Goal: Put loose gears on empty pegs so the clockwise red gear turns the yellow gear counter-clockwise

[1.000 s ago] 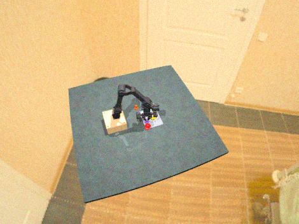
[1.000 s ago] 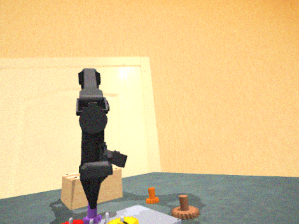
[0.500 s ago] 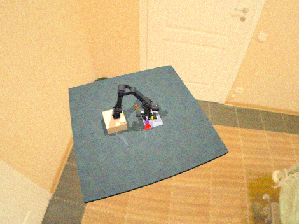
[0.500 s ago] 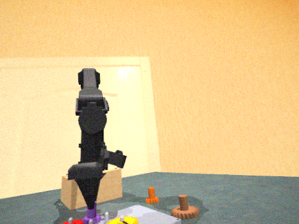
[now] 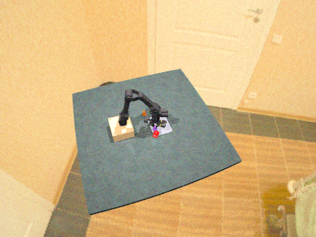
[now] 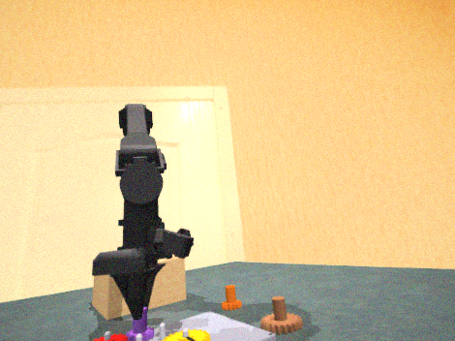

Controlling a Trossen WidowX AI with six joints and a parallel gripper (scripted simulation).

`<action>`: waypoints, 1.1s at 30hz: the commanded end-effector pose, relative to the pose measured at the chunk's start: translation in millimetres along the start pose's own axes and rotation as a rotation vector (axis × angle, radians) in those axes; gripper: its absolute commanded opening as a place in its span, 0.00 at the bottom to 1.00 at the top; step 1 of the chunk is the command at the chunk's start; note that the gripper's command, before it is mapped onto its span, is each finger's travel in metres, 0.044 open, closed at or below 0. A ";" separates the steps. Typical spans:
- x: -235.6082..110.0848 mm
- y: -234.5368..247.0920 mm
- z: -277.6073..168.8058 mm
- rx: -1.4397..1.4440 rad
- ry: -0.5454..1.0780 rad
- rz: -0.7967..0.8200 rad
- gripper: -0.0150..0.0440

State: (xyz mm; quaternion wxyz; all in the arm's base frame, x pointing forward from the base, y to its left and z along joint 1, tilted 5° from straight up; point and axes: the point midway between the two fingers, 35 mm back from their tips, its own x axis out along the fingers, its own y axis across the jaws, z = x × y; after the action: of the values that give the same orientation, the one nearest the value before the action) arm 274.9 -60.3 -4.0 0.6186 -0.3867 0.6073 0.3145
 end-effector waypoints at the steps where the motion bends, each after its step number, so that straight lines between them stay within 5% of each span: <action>1: 0.5 0.7 -0.4 -0.034 0.001 0.001 0.39; 4: -0.7 0.5 -0.7 -0.082 0.001 0.001 0.49; 18: -49.0 -0.3 -1.4 -0.209 0.000 0.001 0.49; 29: -40.5 72.3 93.0 0.290 -0.010 0.017 0.98; 33: -40.8 100.5 114.0 0.433 -0.010 0.020 1.00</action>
State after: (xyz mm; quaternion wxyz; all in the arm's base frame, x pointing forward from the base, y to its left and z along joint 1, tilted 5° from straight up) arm 269.9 35.3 32.5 0.6579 -0.3217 0.6282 0.2628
